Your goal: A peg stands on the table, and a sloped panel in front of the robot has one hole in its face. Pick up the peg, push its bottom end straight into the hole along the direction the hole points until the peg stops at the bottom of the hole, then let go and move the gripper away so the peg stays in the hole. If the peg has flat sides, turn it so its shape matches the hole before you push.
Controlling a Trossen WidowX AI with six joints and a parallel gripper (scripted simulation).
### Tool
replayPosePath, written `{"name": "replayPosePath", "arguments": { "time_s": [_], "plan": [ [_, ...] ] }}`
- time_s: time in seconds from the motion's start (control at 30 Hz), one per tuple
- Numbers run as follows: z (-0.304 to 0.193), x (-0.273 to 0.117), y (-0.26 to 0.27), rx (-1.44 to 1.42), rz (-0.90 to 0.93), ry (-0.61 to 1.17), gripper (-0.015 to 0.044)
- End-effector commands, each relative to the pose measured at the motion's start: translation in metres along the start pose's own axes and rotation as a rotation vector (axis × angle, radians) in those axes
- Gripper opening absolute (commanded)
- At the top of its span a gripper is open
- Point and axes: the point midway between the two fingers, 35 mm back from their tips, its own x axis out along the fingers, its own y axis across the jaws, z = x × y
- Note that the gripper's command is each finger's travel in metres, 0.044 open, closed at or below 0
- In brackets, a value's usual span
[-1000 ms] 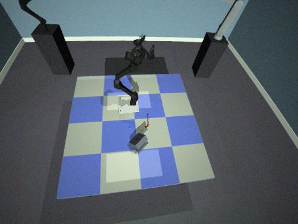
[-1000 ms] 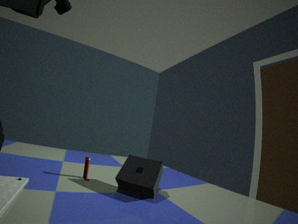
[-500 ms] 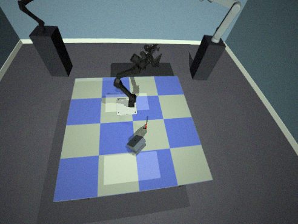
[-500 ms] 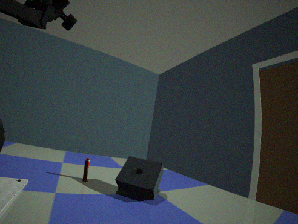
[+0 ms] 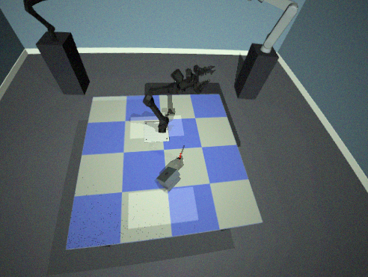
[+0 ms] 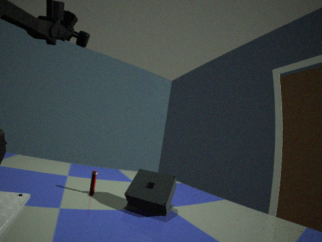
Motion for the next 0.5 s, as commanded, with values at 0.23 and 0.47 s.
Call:
{"name": "replayPosePath", "arguments": {
  "time_s": [0.23, 0.47],
  "plan": [
    [-0.064, 0.012, -0.047, -0.301, -0.107, 0.224, 0.044],
    [-0.103, 0.01, -0.083, -0.486, -0.159, 0.388, 0.044]
  ]
}}
